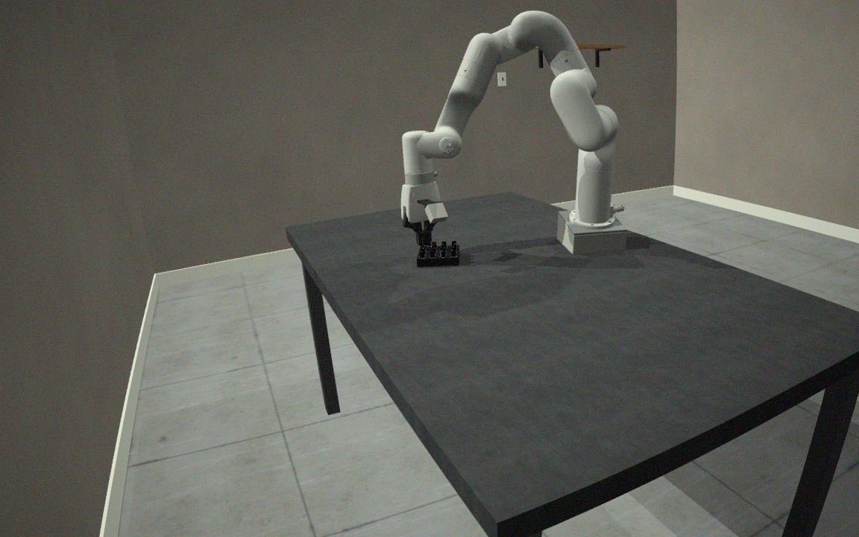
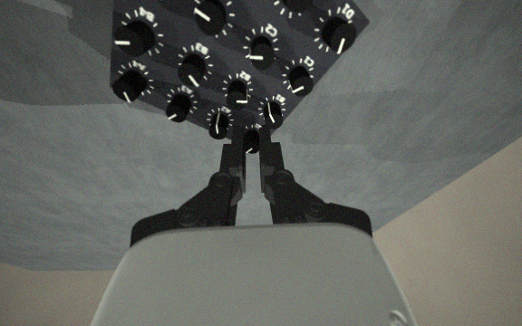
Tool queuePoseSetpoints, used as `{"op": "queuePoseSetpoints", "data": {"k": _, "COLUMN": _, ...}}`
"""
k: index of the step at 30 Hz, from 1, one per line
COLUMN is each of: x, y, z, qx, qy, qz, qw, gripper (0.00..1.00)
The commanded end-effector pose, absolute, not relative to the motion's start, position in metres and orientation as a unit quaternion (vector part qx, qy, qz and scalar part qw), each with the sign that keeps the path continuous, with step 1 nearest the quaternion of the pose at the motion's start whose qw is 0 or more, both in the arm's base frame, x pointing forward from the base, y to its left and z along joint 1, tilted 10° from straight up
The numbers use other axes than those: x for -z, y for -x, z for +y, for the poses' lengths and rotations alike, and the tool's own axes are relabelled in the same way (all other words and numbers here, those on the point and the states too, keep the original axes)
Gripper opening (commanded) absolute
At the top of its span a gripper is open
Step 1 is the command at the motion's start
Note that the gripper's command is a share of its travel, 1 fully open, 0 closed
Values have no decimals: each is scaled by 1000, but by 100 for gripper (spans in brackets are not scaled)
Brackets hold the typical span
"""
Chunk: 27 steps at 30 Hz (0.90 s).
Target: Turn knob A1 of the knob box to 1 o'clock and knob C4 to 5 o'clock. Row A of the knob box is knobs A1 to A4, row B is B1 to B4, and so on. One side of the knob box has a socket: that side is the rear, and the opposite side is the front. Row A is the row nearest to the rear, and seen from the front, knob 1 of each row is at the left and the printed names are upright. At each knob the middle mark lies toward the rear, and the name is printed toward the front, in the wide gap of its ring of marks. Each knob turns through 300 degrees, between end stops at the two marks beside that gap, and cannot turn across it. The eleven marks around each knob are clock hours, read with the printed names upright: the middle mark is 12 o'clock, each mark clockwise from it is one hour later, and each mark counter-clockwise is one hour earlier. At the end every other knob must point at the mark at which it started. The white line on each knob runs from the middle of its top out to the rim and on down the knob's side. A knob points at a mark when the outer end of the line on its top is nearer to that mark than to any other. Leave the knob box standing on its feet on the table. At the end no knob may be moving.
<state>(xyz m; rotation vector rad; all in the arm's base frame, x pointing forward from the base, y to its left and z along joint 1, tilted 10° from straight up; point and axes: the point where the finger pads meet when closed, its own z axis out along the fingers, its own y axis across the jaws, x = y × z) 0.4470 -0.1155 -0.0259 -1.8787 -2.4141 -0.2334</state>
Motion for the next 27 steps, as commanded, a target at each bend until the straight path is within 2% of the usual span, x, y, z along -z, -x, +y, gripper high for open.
{"op": "queuePoseSetpoints", "data": {"k": 1, "x": 25, "y": -449, "z": -116, "qx": 74, "qy": 641, "qz": -763, "qw": 37, "gripper": 8}}
{"op": "queuePoseSetpoints", "data": {"k": 27, "x": 25, "y": -449, "z": -116, "qx": 70, "qy": 720, "qz": -689, "qw": 45, "gripper": 8}}
